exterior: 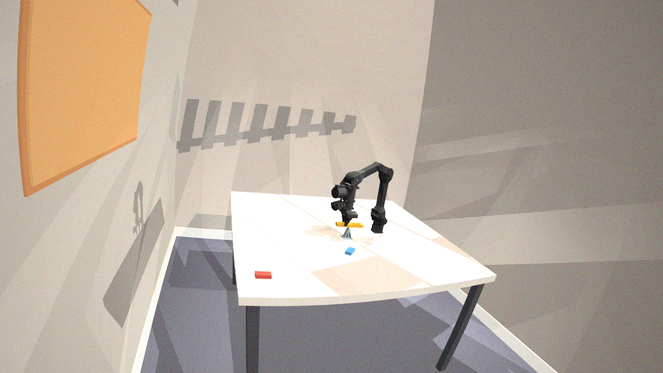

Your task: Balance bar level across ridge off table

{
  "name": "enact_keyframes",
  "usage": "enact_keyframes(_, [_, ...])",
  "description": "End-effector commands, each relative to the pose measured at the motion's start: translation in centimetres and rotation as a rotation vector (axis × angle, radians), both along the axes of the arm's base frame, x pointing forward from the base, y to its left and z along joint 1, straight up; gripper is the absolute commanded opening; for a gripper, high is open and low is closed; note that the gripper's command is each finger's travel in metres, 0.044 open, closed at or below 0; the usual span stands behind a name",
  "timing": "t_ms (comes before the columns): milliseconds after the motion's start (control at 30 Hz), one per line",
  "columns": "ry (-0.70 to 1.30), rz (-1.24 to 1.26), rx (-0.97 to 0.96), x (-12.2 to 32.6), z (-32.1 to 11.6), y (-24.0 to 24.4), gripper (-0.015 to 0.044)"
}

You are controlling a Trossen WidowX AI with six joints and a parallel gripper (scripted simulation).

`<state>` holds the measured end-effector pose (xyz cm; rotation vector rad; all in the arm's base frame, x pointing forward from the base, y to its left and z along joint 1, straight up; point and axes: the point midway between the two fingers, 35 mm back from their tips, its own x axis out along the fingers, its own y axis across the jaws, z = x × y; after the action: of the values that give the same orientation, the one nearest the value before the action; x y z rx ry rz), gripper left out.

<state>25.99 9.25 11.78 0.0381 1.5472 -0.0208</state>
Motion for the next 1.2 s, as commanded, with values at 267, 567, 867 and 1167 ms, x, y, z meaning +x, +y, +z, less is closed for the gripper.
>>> enact_keyframes(267, [-0.004,-0.002,-0.001,0.07,-0.10,-0.01,0.0000])
enact_keyframes(567, [-0.004,-0.002,-0.001,0.07,-0.17,-0.01,0.0000])
enact_keyframes(867, [-0.004,-0.002,-0.001,0.07,-0.26,-0.01,0.0000])
enact_keyframes(1167, [-0.004,-0.002,-0.001,0.07,-0.32,-0.01,0.0000])
